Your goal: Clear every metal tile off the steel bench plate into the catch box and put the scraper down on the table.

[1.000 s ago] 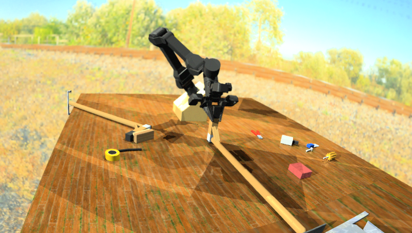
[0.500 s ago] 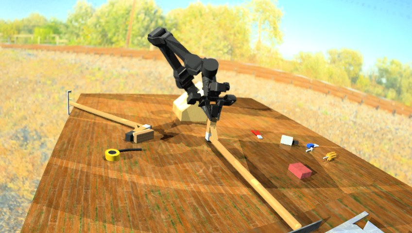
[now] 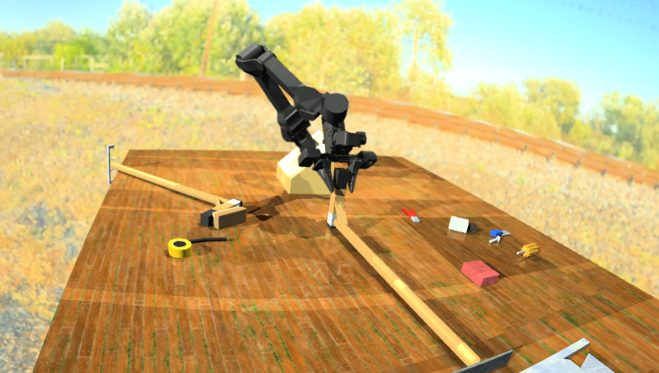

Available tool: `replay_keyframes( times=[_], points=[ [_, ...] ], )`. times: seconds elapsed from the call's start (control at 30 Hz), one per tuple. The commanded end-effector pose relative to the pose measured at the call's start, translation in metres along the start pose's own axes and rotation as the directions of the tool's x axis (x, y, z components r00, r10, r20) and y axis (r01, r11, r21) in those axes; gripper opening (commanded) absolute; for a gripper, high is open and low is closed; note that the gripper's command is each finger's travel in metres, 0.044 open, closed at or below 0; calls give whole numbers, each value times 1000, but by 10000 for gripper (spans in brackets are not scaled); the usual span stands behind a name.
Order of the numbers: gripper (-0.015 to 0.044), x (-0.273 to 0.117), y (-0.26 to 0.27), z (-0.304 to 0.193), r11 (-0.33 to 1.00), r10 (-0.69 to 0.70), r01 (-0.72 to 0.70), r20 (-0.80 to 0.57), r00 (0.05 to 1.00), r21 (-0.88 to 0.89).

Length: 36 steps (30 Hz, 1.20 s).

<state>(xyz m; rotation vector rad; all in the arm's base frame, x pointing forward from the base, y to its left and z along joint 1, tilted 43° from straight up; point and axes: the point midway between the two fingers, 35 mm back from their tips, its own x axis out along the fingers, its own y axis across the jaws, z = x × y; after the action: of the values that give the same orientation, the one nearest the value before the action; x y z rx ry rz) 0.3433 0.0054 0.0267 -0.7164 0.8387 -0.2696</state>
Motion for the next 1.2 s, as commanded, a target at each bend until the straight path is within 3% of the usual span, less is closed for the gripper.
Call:
replay_keyframes(
  times=[0.0, 0.17, 0.9, 1.17],
  points=[
    [315, 0, 0, 1, 1000, 0, 0, 1, 1000, 1],
    [440, -9, 0, 1, 1000, 1, -1, 0, 1000, 1],
    [440, -61, 0, 0, 1000, 0, 0, 2, 1000, -2],
    [440, -85, 4, 26, 1000, -3, 6, 111, 994, -26]
  ],
)
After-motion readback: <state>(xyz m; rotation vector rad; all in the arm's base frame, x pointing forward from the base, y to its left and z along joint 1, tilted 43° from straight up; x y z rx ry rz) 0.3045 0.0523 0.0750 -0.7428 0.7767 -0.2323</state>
